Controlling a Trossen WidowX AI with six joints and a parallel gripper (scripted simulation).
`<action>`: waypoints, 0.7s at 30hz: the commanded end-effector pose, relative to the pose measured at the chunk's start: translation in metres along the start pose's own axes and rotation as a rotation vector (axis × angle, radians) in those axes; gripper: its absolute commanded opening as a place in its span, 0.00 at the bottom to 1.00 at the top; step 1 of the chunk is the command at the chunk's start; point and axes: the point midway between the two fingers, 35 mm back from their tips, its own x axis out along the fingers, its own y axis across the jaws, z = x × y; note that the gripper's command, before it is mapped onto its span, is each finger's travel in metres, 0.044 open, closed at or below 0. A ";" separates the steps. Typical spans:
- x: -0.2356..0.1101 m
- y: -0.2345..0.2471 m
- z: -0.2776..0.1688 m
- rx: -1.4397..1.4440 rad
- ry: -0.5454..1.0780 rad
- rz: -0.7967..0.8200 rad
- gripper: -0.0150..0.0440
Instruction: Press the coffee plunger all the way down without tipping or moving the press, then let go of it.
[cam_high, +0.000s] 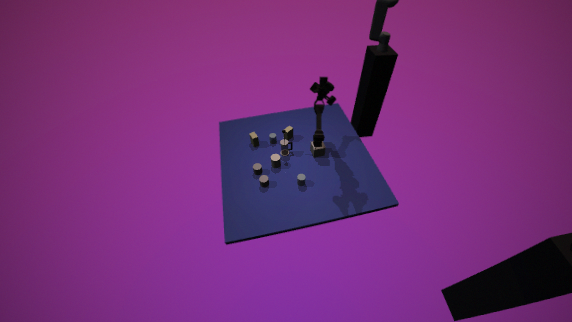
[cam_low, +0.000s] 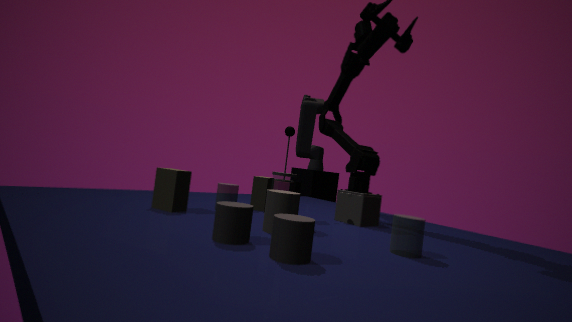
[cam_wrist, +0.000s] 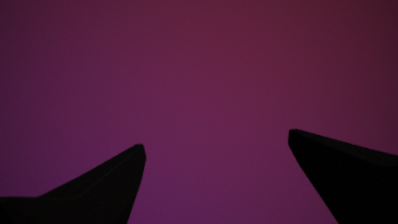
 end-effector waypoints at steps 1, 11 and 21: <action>0.017 0.005 -0.046 0.012 0.193 -0.082 1.00; 0.010 -0.018 -0.169 0.088 0.642 -0.387 1.00; -0.075 -0.052 -0.278 0.305 1.005 -0.829 1.00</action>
